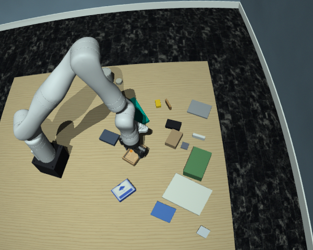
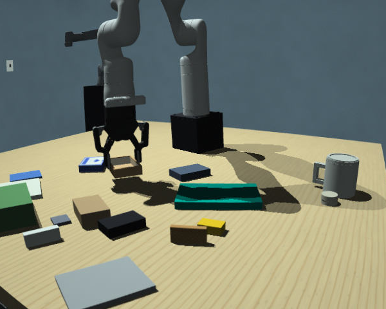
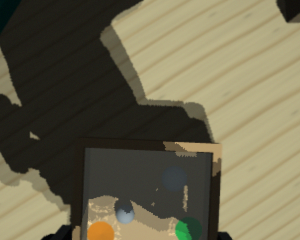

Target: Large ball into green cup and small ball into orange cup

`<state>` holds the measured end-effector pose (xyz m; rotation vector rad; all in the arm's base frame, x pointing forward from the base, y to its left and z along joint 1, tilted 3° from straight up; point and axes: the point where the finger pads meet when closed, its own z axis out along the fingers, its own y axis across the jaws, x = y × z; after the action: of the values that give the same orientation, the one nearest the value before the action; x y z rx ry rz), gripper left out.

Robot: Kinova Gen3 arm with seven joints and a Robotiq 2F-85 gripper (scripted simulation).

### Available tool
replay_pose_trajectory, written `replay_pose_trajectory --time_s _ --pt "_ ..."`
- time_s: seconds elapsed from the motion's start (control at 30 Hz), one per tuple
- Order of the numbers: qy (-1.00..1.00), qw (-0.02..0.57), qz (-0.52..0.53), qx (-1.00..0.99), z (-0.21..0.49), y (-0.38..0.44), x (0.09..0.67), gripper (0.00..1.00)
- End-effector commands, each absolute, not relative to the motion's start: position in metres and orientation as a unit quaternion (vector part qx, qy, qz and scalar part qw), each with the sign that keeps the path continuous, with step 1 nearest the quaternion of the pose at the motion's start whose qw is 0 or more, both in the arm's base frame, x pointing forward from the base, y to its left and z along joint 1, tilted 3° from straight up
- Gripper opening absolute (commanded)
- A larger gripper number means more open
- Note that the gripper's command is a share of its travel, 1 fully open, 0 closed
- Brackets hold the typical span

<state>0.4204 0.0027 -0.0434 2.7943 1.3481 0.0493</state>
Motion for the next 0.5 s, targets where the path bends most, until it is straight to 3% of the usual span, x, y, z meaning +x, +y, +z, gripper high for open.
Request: replay_pose_trajectory --time_s 0.0,0.47 --pt "0.435 0.021 0.022 0.9 -0.033 0.004 0.424 0.71" --pt "0.435 0.021 0.022 0.9 -0.013 0.005 0.423 0.71"
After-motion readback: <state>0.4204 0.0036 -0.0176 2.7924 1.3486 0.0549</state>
